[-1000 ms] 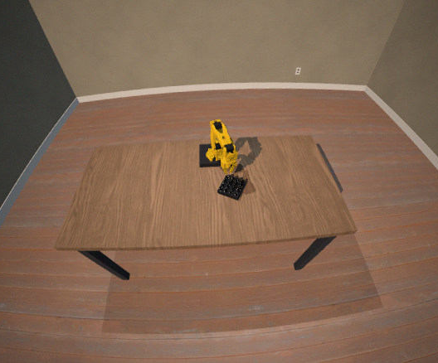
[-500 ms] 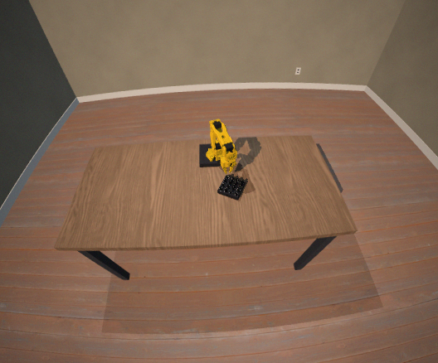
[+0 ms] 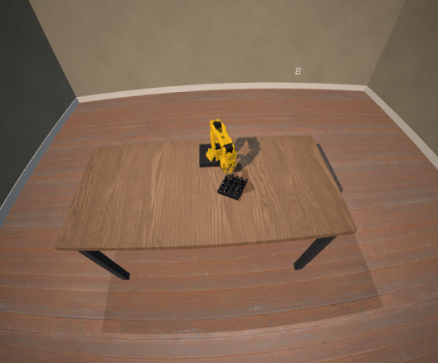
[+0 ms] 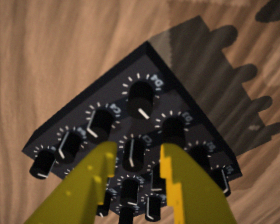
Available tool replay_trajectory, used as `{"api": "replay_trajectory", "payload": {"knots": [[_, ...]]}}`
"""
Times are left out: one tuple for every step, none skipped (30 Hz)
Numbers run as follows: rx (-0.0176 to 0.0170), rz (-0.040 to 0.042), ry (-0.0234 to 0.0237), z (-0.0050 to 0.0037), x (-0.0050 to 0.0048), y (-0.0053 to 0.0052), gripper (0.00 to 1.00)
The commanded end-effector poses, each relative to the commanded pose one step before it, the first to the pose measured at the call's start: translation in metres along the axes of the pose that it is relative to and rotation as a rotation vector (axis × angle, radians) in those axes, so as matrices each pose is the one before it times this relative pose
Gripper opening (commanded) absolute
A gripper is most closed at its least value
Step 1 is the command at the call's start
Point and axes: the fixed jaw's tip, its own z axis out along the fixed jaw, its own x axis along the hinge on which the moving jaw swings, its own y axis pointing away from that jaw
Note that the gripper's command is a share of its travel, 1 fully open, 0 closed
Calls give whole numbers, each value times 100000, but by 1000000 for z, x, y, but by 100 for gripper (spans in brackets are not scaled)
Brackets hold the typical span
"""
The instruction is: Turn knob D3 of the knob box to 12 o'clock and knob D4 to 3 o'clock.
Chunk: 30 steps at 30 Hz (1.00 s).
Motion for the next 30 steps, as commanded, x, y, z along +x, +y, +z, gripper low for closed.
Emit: {"api": "replay_trajectory", "payload": {"knots": [[128,84,-1194,5288,-2142,1458,10],[0,0,0,834,-20,-6,10],[0,0,0,768,-21,-12,10],[0,0,0,696,-28,-12,10],[0,0,0,612,-29,-6,10],[0,0,0,522,-24,-12,10],[0,0,0,426,-25,-6,10],[0,0,0,336,-14,0,10],[0,0,0,240,-15,-6,10],[0,0,0,156,-10,0,10],[0,0,0,90,-5,-6,10],[0,0,0,30,0,0,10],[0,0,0,6,0,0,10],[0,0,0,0,0,0,10],[0,0,0,0,0,0,10],[3,0,-1,0,-1,2,10],[0,0,0,0,0,0,10],[0,0,0,0,0,0,10],[0,0,0,0,0,0,10],[0,0,0,0,0,0,10],[0,0,0,0,0,0,10],[0,0,0,0,0,0,10],[0,0,0,0,0,0,10],[0,0,0,0,0,0,10],[0,0,0,0,0,0,10],[0,0,0,0,0,0,10],[0,0,0,0,0,0,10],[0,0,0,0,0,0,10],[0,0,0,0,0,0,10],[0,0,0,0,0,0,10]]}}
